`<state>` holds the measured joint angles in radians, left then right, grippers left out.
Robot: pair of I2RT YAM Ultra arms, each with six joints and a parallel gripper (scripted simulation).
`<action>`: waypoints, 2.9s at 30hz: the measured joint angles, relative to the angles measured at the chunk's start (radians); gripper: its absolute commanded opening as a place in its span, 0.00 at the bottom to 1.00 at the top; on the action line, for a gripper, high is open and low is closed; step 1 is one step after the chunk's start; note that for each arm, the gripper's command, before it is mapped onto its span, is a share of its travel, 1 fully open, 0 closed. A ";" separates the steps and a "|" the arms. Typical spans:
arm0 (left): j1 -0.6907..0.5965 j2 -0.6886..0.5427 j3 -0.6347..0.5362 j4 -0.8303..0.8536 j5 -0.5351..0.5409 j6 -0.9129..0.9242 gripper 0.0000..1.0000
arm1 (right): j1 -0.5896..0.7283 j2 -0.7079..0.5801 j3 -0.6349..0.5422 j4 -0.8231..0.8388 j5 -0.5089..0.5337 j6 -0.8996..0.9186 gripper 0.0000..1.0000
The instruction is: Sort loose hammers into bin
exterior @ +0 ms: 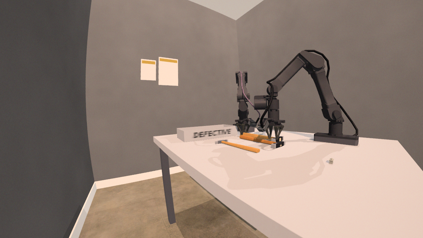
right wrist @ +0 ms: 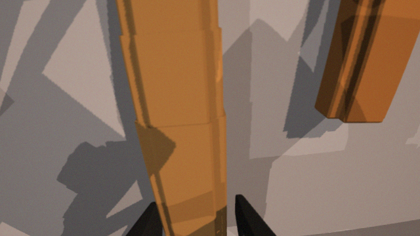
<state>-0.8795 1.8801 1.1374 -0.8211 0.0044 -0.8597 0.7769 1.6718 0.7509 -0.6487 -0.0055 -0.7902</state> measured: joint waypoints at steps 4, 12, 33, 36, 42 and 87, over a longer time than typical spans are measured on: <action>0.000 0.000 0.000 0.002 0.000 0.000 0.46 | 0.000 0.000 0.000 0.000 0.000 0.000 0.34; 0.000 0.000 0.000 0.002 0.000 0.000 0.46 | 0.000 0.000 0.000 0.000 0.000 0.000 0.26; 0.000 0.001 0.000 -0.005 -0.013 -0.005 0.21 | 0.000 0.000 0.000 -0.002 0.003 0.000 0.26; 0.000 0.002 0.000 -0.005 -0.013 -0.006 0.17 | 0.000 0.000 0.000 -0.002 0.003 0.000 0.26; 0.000 0.002 0.000 -0.005 -0.013 -0.006 0.16 | 0.000 0.000 0.000 -0.002 0.003 0.000 0.26; 0.054 -0.062 -0.088 0.076 0.040 0.027 0.16 | 0.001 -0.001 0.001 0.014 -0.008 0.000 0.26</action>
<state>-0.8257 1.8179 1.0496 -0.7456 0.0444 -0.8326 0.7776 1.6711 0.7521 -0.6350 -0.0135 -0.7902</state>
